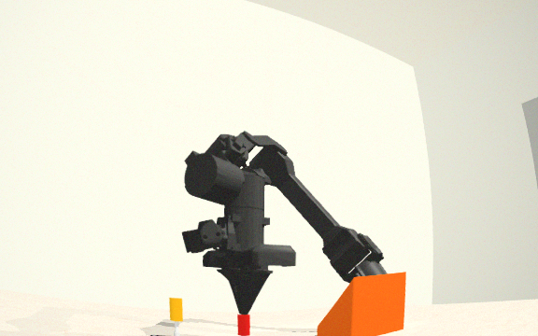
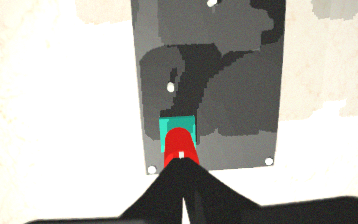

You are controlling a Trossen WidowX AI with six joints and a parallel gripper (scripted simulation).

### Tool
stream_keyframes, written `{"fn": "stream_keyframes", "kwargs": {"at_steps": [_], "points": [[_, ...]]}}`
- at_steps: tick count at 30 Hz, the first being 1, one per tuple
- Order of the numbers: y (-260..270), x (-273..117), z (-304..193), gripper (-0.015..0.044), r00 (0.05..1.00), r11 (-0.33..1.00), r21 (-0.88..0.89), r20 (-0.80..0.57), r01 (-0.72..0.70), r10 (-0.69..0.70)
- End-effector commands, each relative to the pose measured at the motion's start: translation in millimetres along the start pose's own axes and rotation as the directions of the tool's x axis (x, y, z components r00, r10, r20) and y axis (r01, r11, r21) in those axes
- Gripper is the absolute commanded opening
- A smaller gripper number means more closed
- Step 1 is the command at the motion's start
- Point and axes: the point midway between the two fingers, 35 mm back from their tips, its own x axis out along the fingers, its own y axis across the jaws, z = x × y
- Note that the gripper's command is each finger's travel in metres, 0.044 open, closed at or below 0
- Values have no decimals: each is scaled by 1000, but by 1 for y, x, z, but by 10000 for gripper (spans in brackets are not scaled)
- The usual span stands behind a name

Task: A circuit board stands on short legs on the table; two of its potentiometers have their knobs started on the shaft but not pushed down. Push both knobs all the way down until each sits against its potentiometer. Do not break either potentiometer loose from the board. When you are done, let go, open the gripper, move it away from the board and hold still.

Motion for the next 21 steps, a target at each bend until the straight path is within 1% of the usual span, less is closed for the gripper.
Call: {"fn": "stream_keyframes", "kwargs": {"at_steps": [1, 12, 21], "points": [[-1, 4, 0, 0, 1000, 1000, 3, -4, 3, -3], [-1, 4, 0, 0, 1000, 1000, 3, -4, 3, -3], [-1, -8, 1, 0, 1000, 1000, 3, -4, 3, -3]]}}
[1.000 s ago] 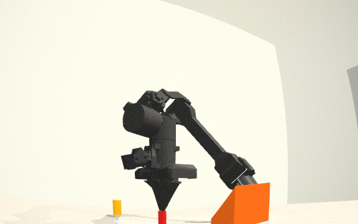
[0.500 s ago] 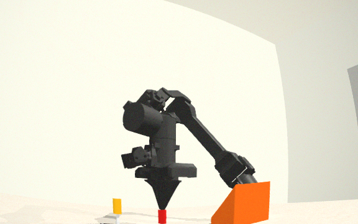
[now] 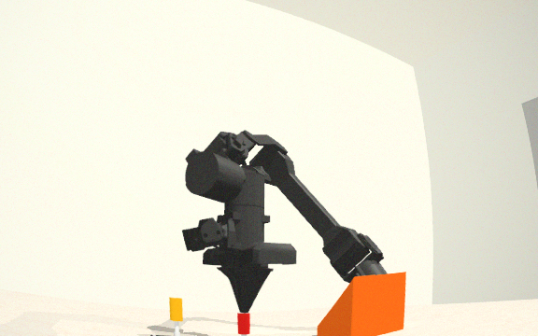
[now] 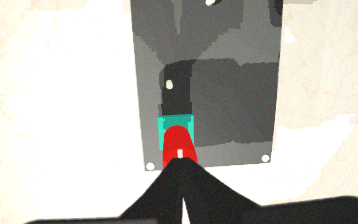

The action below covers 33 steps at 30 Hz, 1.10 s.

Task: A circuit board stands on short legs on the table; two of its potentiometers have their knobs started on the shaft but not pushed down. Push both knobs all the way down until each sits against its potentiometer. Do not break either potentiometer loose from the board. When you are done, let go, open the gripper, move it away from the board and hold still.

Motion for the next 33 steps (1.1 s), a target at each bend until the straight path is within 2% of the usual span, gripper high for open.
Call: {"fn": "stream_keyframes", "kwargs": {"at_steps": [1, 6, 14, 22, 29, 33], "points": [[0, -6, 1, 0, 1000, 1000, 6, 0, -4, 4], [0, -13, 1, 0, 1000, 1000, 6, 0, -4, 4], [0, -9, 0, 210, 1000, 1000, -1, -1, 1, -1], [1, -37, 53, 0, 1000, 1000, 4, 2, -2, 2], [-1, -63, 99, 0, 1000, 1000, 9, 4, -5, 5], [-2, -64, 103, 0, 1000, 1000, 10, 4, -5, 5]]}}
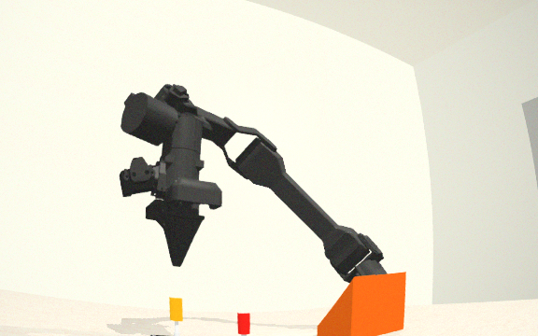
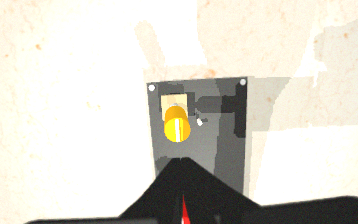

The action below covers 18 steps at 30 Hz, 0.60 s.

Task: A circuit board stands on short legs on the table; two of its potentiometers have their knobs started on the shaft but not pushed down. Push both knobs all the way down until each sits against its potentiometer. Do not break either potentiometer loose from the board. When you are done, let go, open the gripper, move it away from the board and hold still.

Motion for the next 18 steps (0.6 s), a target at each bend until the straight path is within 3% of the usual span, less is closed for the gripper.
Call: {"fn": "stream_keyframes", "kwargs": {"at_steps": [1, 18], "points": [[0, 6, 3, 0, 1000, 1000, -9, -7, 6, -6], [-1, 33, 3, 0, 1000, 1000, -9, -6, 7, -7]]}}
